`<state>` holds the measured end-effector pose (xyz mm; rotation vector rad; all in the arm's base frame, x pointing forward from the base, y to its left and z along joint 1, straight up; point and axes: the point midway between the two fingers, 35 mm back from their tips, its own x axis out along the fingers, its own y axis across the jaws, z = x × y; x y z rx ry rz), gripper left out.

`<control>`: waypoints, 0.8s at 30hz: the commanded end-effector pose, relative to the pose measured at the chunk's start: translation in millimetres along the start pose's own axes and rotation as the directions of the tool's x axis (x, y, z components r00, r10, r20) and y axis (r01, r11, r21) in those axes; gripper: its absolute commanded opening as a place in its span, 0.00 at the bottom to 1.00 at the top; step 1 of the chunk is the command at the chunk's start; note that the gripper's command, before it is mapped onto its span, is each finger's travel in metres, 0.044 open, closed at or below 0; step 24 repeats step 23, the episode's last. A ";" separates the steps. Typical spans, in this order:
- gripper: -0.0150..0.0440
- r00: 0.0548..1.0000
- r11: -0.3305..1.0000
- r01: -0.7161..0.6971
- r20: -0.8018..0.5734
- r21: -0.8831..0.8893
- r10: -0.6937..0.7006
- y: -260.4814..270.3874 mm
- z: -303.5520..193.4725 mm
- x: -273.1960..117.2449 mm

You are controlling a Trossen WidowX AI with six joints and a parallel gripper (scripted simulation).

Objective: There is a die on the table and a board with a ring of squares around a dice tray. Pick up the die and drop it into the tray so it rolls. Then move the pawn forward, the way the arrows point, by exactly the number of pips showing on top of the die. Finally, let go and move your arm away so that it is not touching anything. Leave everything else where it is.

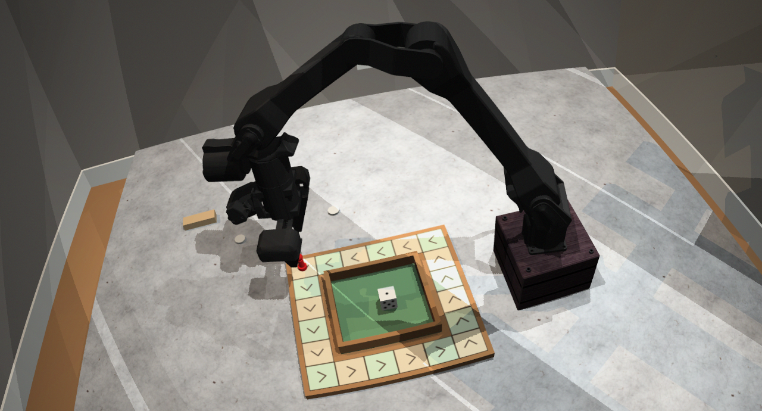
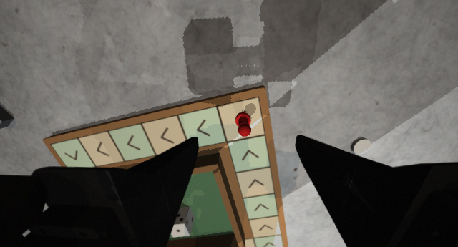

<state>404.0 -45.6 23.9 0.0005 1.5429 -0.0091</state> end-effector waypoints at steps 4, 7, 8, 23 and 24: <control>1.00 1.000 1.000 -0.002 0.007 -0.002 0.002 4.1 -5.0 -24.9; 1.00 1.000 1.000 -0.003 0.004 -0.027 0.004 20.5 -34.3 -48.6; 1.00 1.000 0.999 -0.004 0.004 -0.036 0.004 25.8 -45.3 -56.0; 1.00 1.000 0.996 -0.003 0.013 -0.084 0.004 47.2 -97.8 -85.0; 1.00 1.000 0.996 -0.003 0.013 -0.084 0.004 47.2 -97.8 -85.0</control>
